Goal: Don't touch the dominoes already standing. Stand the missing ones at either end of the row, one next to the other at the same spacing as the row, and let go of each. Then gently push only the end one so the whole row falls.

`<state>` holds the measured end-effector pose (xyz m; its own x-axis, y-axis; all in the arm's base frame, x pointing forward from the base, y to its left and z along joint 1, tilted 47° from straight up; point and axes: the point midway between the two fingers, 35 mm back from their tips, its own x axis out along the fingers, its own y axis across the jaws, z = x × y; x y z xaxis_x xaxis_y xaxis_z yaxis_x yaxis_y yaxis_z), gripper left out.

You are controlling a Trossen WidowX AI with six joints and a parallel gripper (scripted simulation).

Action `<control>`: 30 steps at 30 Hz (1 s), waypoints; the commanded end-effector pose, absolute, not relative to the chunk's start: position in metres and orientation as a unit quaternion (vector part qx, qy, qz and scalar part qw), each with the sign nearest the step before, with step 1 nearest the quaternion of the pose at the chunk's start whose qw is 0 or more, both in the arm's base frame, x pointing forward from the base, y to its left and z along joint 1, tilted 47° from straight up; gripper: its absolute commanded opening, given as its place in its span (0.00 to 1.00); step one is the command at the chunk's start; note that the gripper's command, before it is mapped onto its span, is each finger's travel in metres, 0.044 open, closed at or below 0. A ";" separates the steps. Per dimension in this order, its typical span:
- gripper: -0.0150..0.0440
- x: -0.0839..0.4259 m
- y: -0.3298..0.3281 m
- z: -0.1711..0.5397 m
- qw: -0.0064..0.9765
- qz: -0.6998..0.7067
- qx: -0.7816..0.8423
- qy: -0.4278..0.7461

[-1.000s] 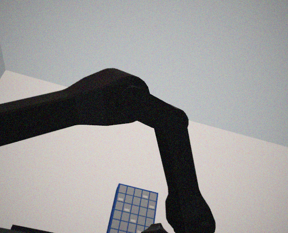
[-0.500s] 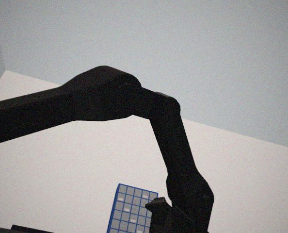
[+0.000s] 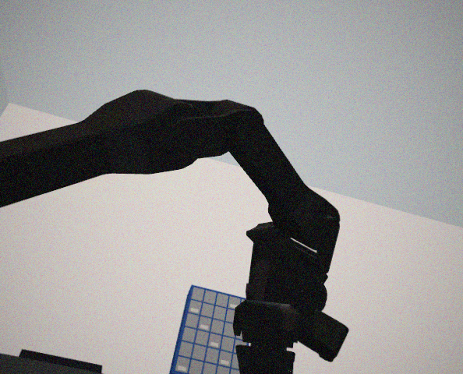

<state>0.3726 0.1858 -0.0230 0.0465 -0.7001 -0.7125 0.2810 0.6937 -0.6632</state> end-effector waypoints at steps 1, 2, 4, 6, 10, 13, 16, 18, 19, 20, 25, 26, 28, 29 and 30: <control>0.44 0.372 0.191 -0.016 0.704 -0.348 -0.170 0.595; 0.44 0.370 0.189 -0.012 0.701 -0.339 -0.181 0.600; 0.44 0.363 0.179 0.004 0.688 -0.307 -0.221 0.619; 0.44 0.353 0.168 0.021 0.672 -0.271 -0.264 0.637; 0.44 0.330 0.142 0.051 0.630 -0.195 -0.346 0.667; 0.44 0.310 0.122 0.070 0.593 -0.136 -0.403 0.684; 0.44 0.287 0.100 0.086 0.550 -0.076 -0.456 0.696; 0.44 0.270 0.085 0.094 0.518 -0.035 -0.490 0.700; 0.44 0.263 0.079 0.097 0.505 -0.018 -0.502 0.702; 0.44 0.259 0.075 0.098 0.497 -0.008 -0.510 0.702; 0.44 0.257 0.074 0.099 0.494 -0.004 -0.513 0.702; 0.44 0.257 0.074 0.099 0.494 -0.004 -0.513 0.702; 0.44 0.256 0.072 0.098 0.496 0.000 -0.507 0.705; 0.44 0.255 0.070 0.097 0.499 0.006 -0.500 0.708; 0.44 0.253 0.068 0.095 0.503 0.014 -0.491 0.711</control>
